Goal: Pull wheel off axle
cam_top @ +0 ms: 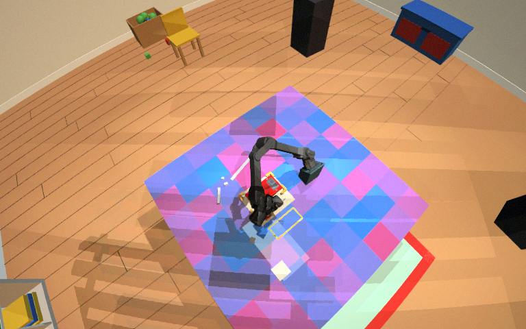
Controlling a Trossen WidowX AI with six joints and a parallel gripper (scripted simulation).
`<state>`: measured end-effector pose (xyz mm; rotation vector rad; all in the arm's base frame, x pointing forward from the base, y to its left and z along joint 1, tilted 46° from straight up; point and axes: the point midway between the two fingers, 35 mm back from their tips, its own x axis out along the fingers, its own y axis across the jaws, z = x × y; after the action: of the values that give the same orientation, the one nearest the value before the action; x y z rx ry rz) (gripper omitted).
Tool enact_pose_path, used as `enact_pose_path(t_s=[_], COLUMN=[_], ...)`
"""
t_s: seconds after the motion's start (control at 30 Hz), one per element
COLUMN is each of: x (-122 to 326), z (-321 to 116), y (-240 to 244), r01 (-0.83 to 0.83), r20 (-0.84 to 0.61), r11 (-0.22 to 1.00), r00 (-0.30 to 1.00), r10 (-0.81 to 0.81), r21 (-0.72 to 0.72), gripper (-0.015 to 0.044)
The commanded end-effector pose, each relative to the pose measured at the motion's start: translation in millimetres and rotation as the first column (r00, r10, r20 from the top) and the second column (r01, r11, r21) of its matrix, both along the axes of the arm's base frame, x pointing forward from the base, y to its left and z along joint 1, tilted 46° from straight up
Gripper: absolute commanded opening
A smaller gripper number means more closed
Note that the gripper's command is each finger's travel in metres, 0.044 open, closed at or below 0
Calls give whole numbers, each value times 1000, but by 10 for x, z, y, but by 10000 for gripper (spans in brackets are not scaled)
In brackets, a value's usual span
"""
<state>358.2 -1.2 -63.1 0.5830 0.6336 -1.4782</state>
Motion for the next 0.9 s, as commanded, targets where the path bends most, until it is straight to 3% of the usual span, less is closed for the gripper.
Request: enact_pose_path(t_s=[0.0,0.87], x=[7,8], z=[14,73], y=[27,89], r01=[3,1], r20=[5,5], r11=[1000,1000], r00=[1000,1000], r10=[-3,-1], r21=[5,4], gripper=[0,0])
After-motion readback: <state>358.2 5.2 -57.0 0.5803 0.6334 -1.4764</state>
